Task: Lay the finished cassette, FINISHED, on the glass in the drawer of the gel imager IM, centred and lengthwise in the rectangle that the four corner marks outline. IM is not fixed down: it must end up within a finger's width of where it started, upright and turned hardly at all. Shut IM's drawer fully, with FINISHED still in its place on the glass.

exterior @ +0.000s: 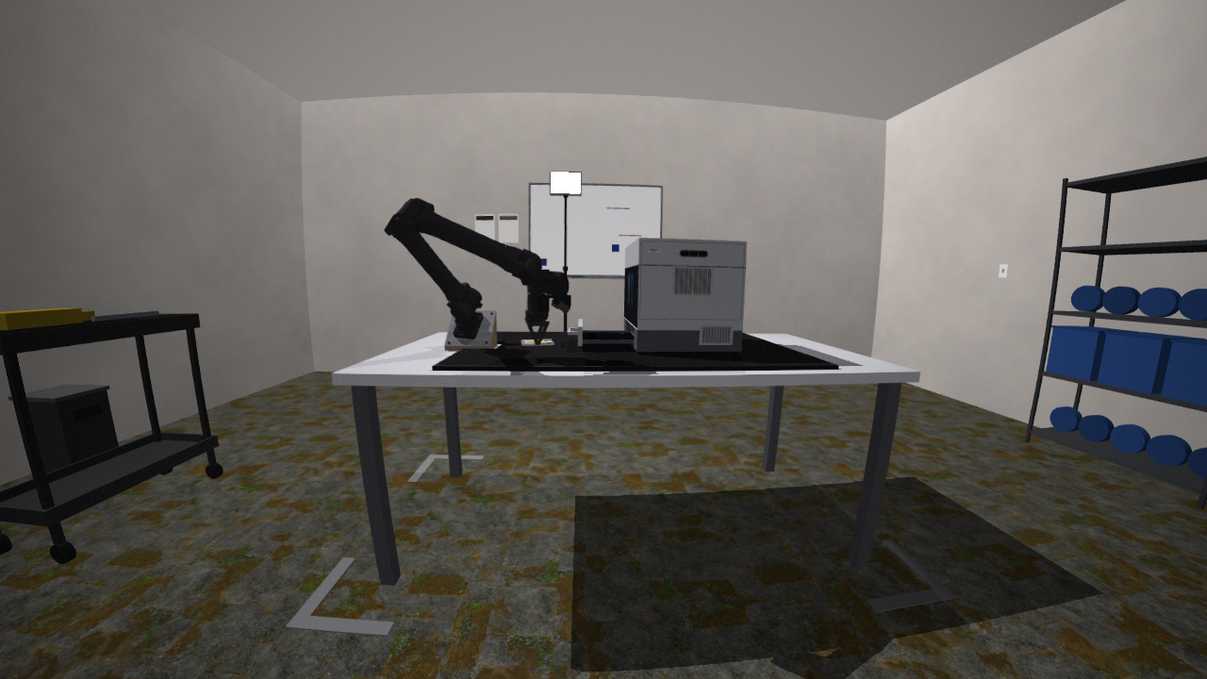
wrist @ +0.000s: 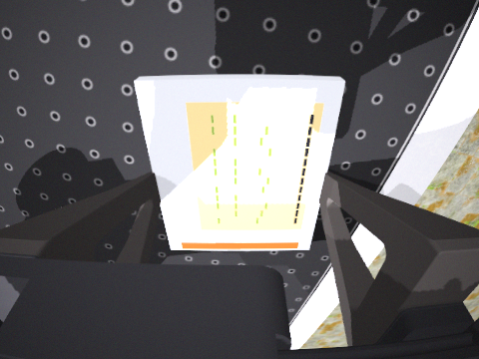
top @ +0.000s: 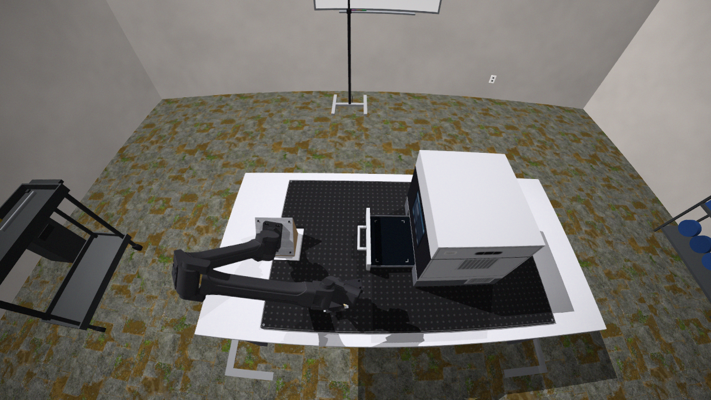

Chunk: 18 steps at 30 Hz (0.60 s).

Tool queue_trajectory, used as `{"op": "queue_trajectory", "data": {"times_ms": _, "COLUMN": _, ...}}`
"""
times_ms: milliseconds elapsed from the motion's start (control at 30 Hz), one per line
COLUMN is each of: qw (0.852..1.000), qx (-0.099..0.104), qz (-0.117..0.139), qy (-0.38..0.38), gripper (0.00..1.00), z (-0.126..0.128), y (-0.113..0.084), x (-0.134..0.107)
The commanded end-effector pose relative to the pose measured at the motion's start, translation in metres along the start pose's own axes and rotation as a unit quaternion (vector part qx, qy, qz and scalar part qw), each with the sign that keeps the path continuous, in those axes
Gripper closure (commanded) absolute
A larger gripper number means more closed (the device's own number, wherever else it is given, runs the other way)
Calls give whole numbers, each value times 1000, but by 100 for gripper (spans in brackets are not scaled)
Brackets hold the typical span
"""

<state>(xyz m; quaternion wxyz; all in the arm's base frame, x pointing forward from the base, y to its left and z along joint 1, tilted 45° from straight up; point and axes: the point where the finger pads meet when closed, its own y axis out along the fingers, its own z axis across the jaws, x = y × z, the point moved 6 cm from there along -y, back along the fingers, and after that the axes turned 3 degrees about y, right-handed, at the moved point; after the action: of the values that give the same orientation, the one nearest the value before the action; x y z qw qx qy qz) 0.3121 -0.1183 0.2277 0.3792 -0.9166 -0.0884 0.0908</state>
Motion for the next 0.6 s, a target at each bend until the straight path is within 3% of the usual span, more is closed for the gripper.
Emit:
{"op": "queue_trajectory", "data": {"times_ms": 0, "qw": 999, "qx": -12, "qz": -23, "qy": 19, "gripper": 22, "z": -16, "y": -25, "x": 9}}
{"op": "queue_trajectory", "data": {"times_ms": 567, "qw": 1000, "qx": -10, "qz": -22, "qy": 17, "gripper": 22, "z": -14, "y": -36, "x": 9}}
